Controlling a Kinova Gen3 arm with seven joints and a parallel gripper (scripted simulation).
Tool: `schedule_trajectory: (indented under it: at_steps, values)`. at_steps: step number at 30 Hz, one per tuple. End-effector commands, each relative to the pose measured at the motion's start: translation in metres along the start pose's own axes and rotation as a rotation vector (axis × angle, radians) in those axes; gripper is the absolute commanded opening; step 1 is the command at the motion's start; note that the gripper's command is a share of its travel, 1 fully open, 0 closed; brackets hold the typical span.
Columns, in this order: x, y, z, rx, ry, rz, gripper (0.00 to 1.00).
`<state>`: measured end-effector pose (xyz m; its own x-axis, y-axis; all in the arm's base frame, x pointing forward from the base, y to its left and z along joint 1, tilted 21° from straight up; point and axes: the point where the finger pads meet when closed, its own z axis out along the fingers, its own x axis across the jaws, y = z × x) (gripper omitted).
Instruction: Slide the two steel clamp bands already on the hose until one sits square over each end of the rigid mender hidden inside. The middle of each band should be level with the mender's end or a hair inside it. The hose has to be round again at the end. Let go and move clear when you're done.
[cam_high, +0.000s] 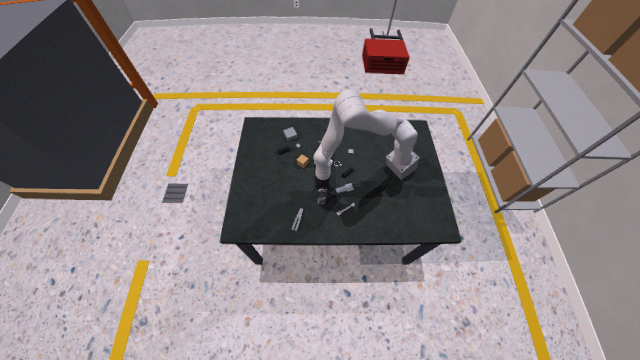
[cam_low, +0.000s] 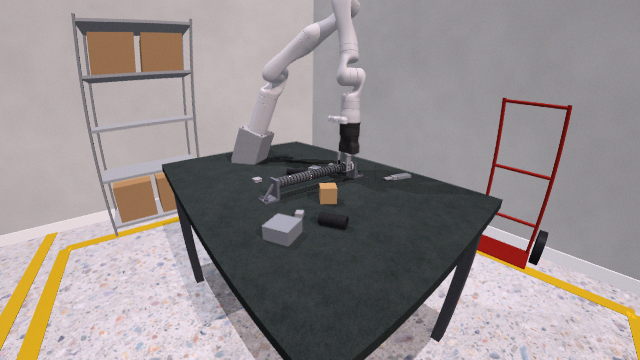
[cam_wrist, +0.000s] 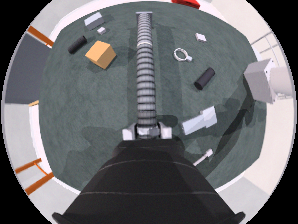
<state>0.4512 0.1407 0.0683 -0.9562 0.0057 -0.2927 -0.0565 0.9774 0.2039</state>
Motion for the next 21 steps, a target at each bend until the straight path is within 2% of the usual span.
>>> schedule_trajectory:
  at_steps: [1, 21]
  values:
    - [-0.001, -0.004, -0.001, 0.001, -0.003, 0.007, 0.75]
    - [-0.001, -0.03, -0.001, 0.001, -0.003, 0.007, 0.75]
